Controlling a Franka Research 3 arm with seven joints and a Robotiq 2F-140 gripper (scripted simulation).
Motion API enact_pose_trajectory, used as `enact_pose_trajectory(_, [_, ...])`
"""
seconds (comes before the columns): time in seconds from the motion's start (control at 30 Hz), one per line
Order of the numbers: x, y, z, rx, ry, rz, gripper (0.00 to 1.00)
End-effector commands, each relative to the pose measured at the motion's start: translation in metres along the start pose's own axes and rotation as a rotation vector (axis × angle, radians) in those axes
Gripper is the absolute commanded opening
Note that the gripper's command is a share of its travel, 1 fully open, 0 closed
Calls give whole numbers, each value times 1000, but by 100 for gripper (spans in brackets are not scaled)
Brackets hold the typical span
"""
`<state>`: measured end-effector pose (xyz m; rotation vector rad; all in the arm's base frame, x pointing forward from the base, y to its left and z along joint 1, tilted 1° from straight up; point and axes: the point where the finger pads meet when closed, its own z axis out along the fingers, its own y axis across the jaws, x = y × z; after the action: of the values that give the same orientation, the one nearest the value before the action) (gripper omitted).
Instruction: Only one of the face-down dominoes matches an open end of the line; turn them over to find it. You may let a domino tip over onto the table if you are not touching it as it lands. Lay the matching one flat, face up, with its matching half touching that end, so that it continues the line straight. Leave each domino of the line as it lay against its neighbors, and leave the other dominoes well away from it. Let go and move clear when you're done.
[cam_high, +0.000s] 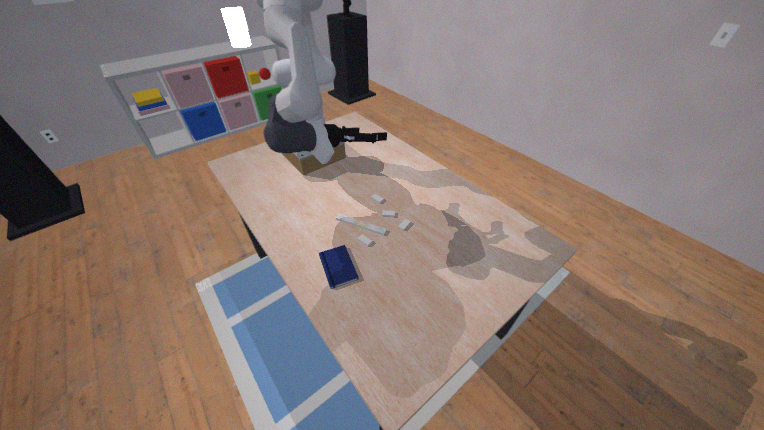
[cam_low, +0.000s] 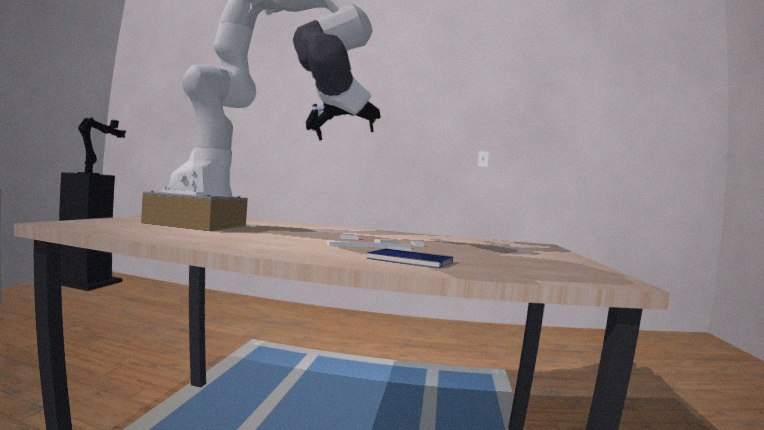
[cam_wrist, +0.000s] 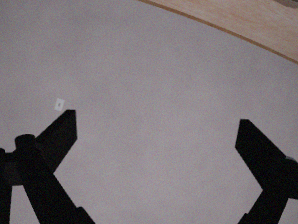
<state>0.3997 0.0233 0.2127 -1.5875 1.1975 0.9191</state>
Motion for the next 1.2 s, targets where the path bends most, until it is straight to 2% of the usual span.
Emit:
enact_pose_trajectory(0.0, [0, 0, 0, 0, 0, 0, 100])
enact_pose_trajectory(0.6, [2, 2, 2, -9, 9, 10, 100])
enact_pose_trajectory(0.67, [16, 13, 12, -60, 63, 65, 100])
enact_pose_trajectory(0.73, [43, 35, 27, -159, 189, 167, 100])
enact_pose_trajectory(0.8, [43, 35, 27, -159, 189, 167, 100])
enact_pose_trajectory(0.83, [62, 48, 33, -215, 282, 223, 100])
enact_pose_trajectory(0.97, [62, 48, 33, -216, 284, 224, 100])
enact_pose_trajectory(1.0, [82, 61, 37, -270, 398, 276, 100])
enact_pose_trajectory(1.17, [82, 61, 37, -270, 398, 276, 100])
